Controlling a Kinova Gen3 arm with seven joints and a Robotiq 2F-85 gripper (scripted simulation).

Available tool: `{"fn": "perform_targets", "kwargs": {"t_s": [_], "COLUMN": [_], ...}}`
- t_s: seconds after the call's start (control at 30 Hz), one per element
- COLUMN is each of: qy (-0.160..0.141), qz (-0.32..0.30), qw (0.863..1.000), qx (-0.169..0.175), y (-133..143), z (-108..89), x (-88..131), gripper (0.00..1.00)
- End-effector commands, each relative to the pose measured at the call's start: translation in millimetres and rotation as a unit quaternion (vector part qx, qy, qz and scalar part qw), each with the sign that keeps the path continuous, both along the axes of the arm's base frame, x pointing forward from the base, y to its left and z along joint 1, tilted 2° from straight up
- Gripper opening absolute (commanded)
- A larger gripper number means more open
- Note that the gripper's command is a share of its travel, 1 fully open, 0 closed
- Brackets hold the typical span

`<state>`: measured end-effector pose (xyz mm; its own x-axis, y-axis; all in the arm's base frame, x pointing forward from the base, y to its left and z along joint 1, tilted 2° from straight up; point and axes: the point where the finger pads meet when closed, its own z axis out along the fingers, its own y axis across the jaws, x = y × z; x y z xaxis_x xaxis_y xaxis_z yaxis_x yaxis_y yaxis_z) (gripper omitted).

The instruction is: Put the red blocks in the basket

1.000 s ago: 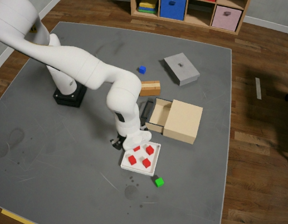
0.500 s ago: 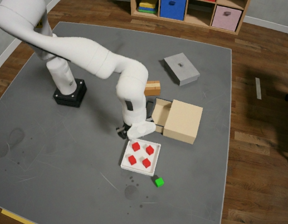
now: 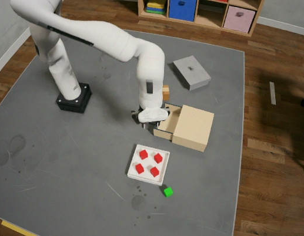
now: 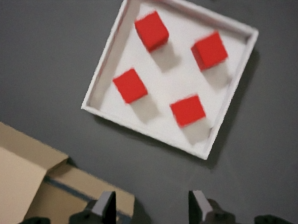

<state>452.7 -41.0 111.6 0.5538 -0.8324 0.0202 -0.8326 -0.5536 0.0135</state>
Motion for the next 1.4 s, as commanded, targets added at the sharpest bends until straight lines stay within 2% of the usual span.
{"fn": "perform_targets", "kwargs": {"t_s": [0.0, 0.3, 0.6, 0.83, 1.17, 1.2, 1.37], "qy": [-0.005, -0.008, -0.01, -0.011, -0.011, -0.011, -0.011], "qz": [-0.052, -0.148, -0.199, -0.225, -0.231, -0.231, -0.231], "qw": [0.999, 0.989, 0.98, 0.974, 0.973, 0.973, 0.973], "qx": [-0.005, -0.005, -0.004, -0.004, -0.004, -0.004, -0.004], "y": [29.3, 79.1, 103.7, 115.5, 118.0, 118.0, 118.0], "z": [-0.1, -1.6, -2.3, -2.6, -2.7, -2.7, -2.7], "x": [-7.1, -27.0, -40.0, -47.0, -48.6, -48.6, -48.6], "gripper": [0.51, 0.51, 0.51, 0.51, 0.51, 0.3, 0.3]}}
